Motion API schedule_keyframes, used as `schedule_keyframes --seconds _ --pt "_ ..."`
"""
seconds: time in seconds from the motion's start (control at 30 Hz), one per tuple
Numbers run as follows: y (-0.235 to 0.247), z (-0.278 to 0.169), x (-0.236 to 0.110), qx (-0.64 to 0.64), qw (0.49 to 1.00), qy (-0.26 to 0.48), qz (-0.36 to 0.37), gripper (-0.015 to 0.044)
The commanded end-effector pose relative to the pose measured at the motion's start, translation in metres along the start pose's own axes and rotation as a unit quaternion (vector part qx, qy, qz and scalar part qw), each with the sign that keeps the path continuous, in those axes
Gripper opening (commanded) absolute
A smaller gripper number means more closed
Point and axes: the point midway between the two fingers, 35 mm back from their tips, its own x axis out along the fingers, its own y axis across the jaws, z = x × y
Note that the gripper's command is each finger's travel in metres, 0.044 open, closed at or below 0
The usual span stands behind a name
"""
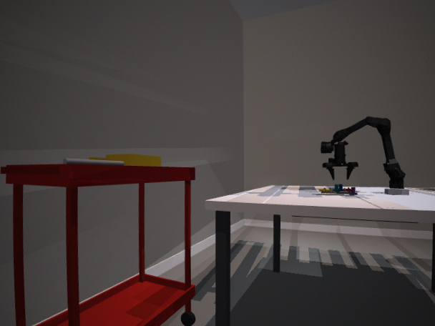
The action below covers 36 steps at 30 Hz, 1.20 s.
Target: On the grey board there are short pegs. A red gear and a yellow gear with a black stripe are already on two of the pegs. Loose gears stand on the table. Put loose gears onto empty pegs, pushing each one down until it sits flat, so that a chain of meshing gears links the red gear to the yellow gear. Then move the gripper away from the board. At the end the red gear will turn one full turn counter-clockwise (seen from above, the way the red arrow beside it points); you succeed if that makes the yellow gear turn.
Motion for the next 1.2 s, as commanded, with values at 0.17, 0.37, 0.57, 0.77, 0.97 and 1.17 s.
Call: schedule_keyframes --seconds 0.17,0.37,0.57,0.77,0.97,1.17 --pt "-0.034 -0.092 -0.001 -0.634 0.773 -0.002 0.008 0.0440" --pt "-0.037 -0.097 0.000 -0.666 0.746 -0.003 0.008 0.0440" --pt "-0.036 -0.095 0.000 -0.666 0.746 -0.003 0.008 0.0440" --pt "-0.036 -0.095 0.002 -0.666 0.746 -0.003 0.008 0.0440" --pt "-0.036 -0.095 0.022 -0.666 0.746 -0.003 0.007 0.0440" --pt "-0.036 -0.095 0.025 -0.666 0.746 -0.003 0.007 0.0440"
